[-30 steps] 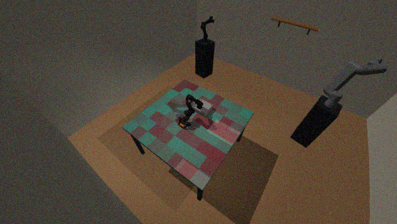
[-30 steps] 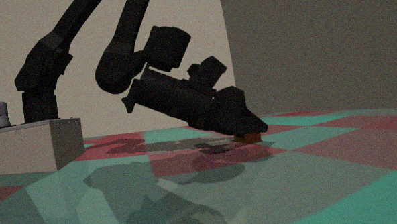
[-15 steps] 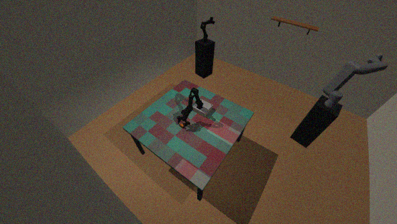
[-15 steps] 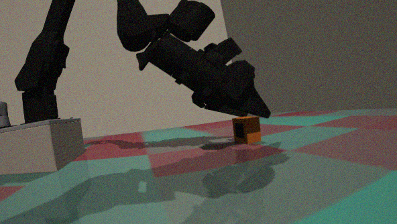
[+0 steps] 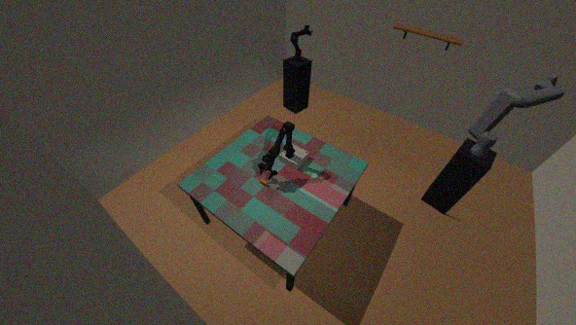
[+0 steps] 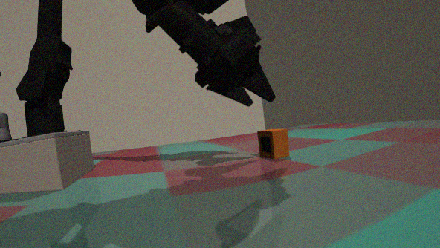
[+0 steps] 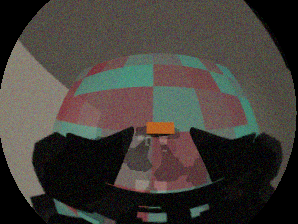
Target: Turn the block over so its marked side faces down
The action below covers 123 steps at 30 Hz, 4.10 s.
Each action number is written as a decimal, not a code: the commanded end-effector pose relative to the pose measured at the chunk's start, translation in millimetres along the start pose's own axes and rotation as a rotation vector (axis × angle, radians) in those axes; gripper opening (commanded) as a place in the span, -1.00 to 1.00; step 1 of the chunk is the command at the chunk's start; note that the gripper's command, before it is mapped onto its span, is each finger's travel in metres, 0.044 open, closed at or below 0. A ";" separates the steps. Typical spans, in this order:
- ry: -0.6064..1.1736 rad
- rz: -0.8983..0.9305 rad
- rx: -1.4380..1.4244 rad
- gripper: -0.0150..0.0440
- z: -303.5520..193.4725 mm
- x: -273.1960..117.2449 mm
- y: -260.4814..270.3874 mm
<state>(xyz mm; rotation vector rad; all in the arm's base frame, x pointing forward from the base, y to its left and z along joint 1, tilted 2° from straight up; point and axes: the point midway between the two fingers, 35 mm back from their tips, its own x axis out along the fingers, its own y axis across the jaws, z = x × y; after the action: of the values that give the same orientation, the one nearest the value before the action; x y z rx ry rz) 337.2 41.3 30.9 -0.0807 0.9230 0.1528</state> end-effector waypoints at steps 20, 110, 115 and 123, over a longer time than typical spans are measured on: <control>0.642 -0.005 -0.004 1.00 45.6 -5.8 -1.0; 0.520 -0.004 -0.002 -0.49 11.2 45.1 -0.7; 0.445 -0.002 -0.005 -0.49 9.5 48.0 -1.1; 0.324 -0.002 -0.008 -0.49 6.7 50.2 -1.3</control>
<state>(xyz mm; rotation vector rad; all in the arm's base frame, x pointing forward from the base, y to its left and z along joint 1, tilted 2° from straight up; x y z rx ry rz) 373.7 45.6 -4.3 -0.1167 1.2894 0.1357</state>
